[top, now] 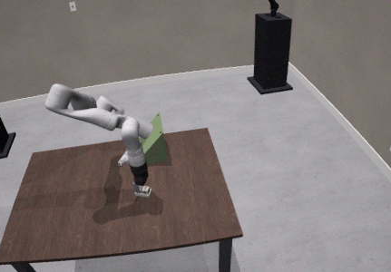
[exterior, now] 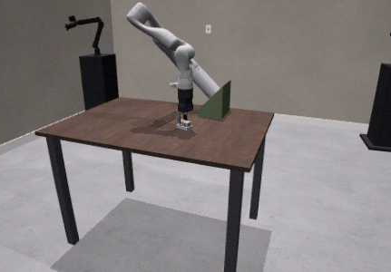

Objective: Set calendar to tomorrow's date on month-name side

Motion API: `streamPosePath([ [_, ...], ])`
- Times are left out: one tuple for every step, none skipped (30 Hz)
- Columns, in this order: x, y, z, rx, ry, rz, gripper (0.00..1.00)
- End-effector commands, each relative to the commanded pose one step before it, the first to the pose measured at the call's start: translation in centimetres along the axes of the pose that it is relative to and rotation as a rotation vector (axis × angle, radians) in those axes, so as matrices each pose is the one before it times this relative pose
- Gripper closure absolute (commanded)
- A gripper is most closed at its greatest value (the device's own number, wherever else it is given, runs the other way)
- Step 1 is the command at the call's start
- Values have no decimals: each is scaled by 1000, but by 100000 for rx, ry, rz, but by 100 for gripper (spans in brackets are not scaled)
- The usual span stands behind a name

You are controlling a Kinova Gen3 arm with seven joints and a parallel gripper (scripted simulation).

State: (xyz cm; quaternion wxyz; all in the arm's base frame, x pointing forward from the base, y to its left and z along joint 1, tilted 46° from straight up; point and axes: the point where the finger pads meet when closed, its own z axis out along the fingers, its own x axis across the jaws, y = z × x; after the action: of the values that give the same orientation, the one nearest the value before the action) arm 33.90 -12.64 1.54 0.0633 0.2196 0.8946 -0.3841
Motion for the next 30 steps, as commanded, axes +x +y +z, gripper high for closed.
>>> streamPosePath([
  [181, -76, 523, 417, 422, -245, 13],
  [0, 0, 0, 0, 0, 0, 13],
  [0, 0, 0, 0, 0, 0, 13],
  [0, 0, 142, 0, 1, 0, 13],
  [1, 0, 128, 0, 1, -1, 13],
  [-1, 0, 112, 0, -1, 1, 13],
  [0, 0, 95, 0, 0, 0, 13],
  [0, 0, 78, 0, 0, 0, 13],
  [0, 0, 61, 0, 0, 0, 13],
  [0, 0, 44, 0, 1, 0, 13],
  [0, 0, 29, 0, 0, 0, 13],
  [0, 0, 16, 0, 0, 0, 13],
  [0, 0, 6, 0, 0, 0, 13],
  [0, 0, 1, 0, 0, 0, 13],
  [0, 0, 0, 0, 0, 0, 13],
  [0, 0, 0, 0, 0, 0, 13],
  [0, 0, 0, 0, 0, 0, 13],
  [0, 0, 0, 0, 0, 0, 13],
  [0, 0, 0, 0, 0, 0, 13],
  [0, 0, 0, 0, 0, 0, 13],
  [0, 0, 0, 0, 0, 0, 13],
  [0, 0, 0, 0, 0, 0, 13],
  [0, 0, 0, 0, 0, 0, 13],
  [0, 0, 0, 0, 0, 0, 13],
  [0, 0, 0, 0, 0, 0, 13],
  [0, 0, 0, 0, 0, 0, 13],
  [0, 0, 0, 0, 0, 0, 13],
  [0, 0, 0, 0, 0, 0, 13],
  [0, 0, 0, 0, 0, 0, 13],
  [0, 0, 0, 0, 0, 0, 13],
])
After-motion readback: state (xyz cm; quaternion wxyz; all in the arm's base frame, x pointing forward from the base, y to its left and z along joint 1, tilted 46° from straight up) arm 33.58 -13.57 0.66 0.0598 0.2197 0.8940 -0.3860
